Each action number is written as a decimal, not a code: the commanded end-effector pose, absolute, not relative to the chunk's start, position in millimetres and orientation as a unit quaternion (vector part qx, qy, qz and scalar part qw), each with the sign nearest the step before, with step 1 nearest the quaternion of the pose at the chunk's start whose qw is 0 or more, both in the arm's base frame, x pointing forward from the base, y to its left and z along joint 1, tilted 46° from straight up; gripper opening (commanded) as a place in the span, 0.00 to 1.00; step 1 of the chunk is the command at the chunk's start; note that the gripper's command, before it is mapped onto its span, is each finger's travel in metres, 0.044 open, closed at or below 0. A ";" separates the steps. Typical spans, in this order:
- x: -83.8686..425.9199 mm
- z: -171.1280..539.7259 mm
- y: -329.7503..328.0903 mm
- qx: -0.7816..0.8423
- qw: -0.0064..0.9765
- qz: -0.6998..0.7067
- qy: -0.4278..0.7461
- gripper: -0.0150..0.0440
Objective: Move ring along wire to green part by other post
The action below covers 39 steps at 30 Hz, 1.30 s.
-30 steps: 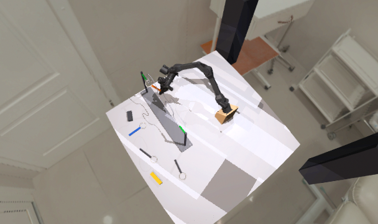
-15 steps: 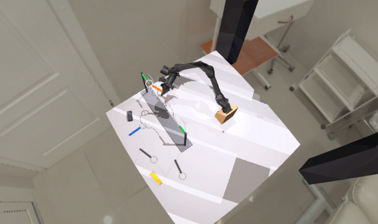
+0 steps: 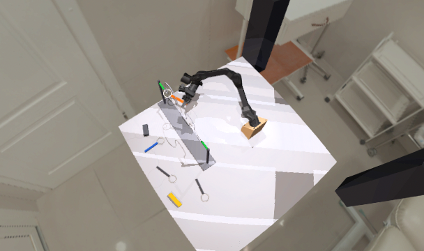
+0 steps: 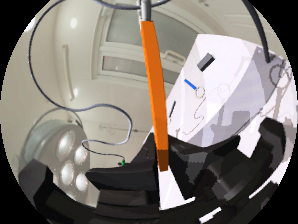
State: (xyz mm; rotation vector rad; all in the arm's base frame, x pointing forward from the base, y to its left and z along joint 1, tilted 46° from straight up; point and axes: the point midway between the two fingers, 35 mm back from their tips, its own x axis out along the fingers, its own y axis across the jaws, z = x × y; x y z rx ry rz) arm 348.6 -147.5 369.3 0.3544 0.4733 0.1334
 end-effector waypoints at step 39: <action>345.0 430.8 -70.3 0.467 0.847 0.149 0.205 0.00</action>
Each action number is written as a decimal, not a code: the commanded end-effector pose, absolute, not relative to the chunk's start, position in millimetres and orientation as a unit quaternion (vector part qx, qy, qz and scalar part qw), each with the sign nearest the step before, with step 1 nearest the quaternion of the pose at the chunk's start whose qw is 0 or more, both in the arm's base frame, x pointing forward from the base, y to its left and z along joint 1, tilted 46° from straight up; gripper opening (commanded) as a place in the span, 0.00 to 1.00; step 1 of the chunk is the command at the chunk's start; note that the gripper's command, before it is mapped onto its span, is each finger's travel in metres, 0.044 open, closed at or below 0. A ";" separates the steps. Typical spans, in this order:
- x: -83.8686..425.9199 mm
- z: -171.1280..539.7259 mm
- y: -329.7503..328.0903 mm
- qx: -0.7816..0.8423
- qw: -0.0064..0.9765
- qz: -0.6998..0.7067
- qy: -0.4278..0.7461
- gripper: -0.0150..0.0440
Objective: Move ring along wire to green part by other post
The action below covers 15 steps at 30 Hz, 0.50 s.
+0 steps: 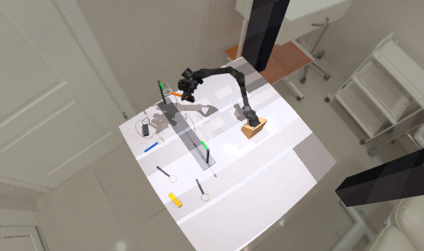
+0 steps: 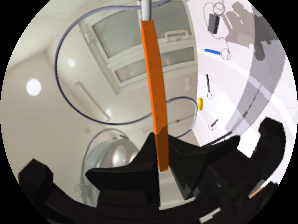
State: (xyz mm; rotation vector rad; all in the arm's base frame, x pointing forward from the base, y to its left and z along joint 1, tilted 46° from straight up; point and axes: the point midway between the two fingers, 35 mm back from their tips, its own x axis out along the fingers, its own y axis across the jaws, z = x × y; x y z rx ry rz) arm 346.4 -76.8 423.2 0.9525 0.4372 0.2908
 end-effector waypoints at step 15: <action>344.4 446.7 -62.1 0.508 0.823 0.159 0.200 0.00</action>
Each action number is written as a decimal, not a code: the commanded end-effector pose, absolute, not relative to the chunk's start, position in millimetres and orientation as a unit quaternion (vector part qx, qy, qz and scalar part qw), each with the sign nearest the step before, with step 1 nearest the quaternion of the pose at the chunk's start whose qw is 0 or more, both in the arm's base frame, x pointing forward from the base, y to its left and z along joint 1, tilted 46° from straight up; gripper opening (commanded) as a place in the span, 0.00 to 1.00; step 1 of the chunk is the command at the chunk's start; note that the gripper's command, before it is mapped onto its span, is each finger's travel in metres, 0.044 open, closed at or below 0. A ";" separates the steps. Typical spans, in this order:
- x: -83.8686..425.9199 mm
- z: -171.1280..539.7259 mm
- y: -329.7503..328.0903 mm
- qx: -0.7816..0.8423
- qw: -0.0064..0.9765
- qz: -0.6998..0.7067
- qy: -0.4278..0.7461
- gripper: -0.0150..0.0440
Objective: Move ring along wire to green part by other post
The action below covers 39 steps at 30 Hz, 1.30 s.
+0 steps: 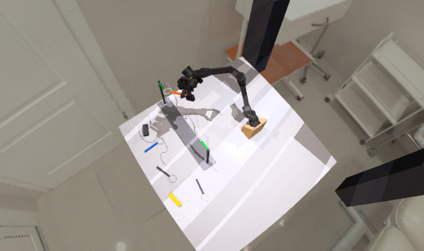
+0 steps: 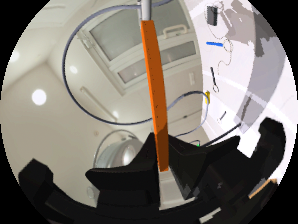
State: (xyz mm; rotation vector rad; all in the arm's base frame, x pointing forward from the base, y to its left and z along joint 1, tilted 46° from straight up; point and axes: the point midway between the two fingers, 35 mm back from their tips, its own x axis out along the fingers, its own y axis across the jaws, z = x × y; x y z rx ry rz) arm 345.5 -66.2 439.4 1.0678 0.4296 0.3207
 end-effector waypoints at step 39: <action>343.9 463.6 -56.2 0.523 0.813 0.163 0.199 0.00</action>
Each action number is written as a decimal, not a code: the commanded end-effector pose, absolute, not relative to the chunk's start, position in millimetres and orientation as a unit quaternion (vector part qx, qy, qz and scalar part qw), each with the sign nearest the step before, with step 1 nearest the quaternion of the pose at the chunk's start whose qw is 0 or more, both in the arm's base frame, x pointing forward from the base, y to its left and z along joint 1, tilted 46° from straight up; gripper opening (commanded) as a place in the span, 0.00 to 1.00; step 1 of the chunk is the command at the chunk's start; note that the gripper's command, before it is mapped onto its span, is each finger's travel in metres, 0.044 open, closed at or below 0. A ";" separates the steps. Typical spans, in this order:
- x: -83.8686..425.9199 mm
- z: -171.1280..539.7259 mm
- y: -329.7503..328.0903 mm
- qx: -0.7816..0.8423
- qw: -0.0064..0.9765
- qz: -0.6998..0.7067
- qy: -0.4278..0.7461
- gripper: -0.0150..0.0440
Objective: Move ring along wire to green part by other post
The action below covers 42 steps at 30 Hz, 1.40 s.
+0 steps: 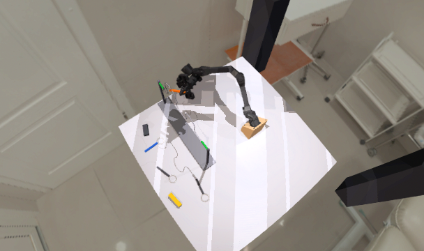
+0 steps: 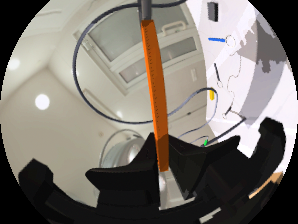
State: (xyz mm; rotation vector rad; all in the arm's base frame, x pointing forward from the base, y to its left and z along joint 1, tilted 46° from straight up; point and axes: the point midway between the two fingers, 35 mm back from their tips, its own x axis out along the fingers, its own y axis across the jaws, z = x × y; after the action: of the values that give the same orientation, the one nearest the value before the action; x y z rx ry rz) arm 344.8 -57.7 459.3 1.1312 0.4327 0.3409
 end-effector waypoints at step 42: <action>343.9 463.4 -56.7 0.476 0.841 0.148 0.210 0.00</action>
State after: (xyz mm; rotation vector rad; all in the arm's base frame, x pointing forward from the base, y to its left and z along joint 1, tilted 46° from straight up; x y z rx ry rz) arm 344.9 -57.6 459.8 1.0332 0.4507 0.3131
